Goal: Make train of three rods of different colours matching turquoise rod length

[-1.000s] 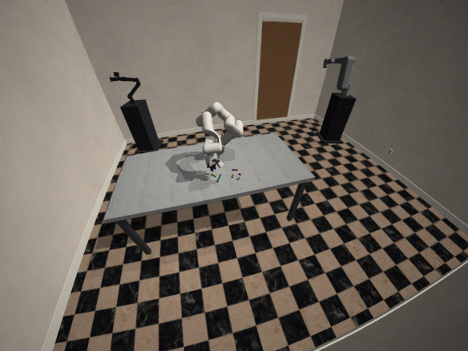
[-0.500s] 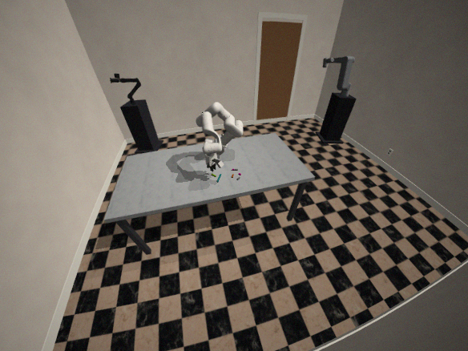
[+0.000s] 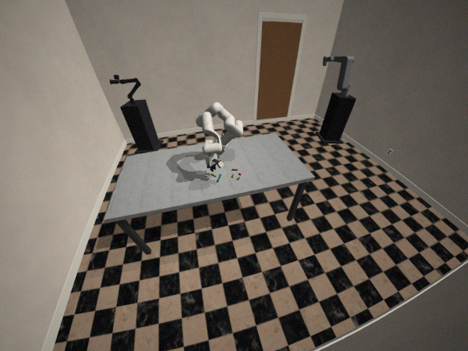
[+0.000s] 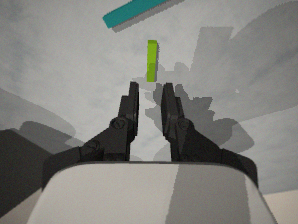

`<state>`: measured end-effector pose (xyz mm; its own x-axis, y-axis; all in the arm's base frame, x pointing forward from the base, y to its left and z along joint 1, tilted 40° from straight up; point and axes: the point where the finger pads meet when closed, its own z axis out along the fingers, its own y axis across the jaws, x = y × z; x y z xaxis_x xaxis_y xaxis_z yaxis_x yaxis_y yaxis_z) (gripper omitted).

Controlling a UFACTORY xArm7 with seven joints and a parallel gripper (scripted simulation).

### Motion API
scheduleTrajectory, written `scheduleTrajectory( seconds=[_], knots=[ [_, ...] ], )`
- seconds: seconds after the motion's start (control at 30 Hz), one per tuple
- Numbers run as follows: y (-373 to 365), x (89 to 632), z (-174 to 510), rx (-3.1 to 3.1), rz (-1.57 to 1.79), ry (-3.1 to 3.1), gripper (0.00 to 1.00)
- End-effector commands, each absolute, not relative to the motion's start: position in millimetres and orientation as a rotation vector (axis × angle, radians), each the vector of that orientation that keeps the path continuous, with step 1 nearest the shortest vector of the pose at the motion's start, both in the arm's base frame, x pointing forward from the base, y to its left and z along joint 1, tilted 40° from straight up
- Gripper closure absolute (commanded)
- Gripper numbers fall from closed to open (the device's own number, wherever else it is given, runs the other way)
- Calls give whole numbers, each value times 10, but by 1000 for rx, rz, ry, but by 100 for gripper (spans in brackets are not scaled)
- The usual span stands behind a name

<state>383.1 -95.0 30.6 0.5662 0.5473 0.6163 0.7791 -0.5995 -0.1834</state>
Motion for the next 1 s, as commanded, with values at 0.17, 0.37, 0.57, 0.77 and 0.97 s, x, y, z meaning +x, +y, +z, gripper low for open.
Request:
scheduleTrajectory(
  seconds=[0.17, 0.37, 0.57, 0.77, 0.97],
  knots=[
    [-930, 3852, 272, -2365, -716, -1068, 76],
    [-894, 3869, 225, -2365, -716, -1068, 76],
    [-842, 3894, 155, -2365, -716, -1068, 76],
    [-804, 3911, 106, -2365, -716, -1068, 76],
    [-751, 3937, 35, -2365, -716, -1068, 76]
  ],
)
